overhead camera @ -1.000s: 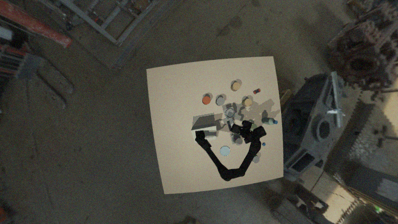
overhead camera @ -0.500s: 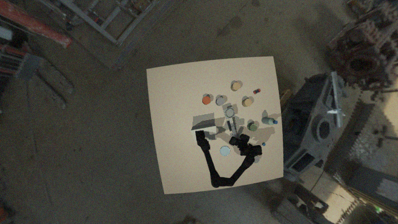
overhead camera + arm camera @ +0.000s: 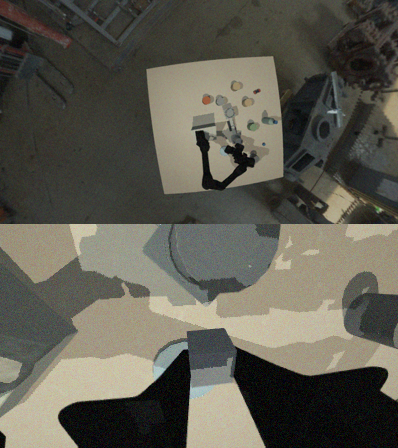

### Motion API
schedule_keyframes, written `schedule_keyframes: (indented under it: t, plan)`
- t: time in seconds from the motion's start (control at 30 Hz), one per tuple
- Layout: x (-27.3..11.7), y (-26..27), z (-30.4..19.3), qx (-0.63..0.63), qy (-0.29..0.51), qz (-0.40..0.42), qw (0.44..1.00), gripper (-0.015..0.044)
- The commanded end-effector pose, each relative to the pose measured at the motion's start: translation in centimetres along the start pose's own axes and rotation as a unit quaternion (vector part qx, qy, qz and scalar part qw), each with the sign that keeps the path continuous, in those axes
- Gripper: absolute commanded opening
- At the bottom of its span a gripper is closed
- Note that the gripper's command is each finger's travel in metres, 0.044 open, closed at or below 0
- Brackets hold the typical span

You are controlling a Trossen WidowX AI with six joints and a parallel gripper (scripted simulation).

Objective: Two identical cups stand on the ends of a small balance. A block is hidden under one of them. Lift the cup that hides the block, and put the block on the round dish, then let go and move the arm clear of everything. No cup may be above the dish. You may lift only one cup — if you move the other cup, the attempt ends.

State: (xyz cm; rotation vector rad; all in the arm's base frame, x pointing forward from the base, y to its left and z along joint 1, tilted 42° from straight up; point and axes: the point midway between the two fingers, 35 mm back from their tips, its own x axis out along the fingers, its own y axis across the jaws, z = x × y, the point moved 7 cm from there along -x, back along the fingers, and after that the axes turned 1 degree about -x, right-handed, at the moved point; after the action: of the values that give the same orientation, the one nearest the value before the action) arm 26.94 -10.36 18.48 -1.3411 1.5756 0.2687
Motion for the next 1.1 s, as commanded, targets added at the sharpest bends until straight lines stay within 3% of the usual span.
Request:
schedule_keyframes:
  t: [0.0, 0.23, 0.63, 1.07]
  plan:
    - [0.3, 0.6, -2.2, -0.013, 0.014, -0.002, 1.000, 0.0000]
    - [0.9, 2.1, -6.3, -0.044, 0.044, 0.004, 0.998, 0.0000]
    - [4.9, 2.2, -6.7, -0.045, 0.045, 0.004, 0.998, 0.0000]
    - [6.3, 2.2, -6.9, -0.045, 0.045, 0.004, 0.998, 0.0000]
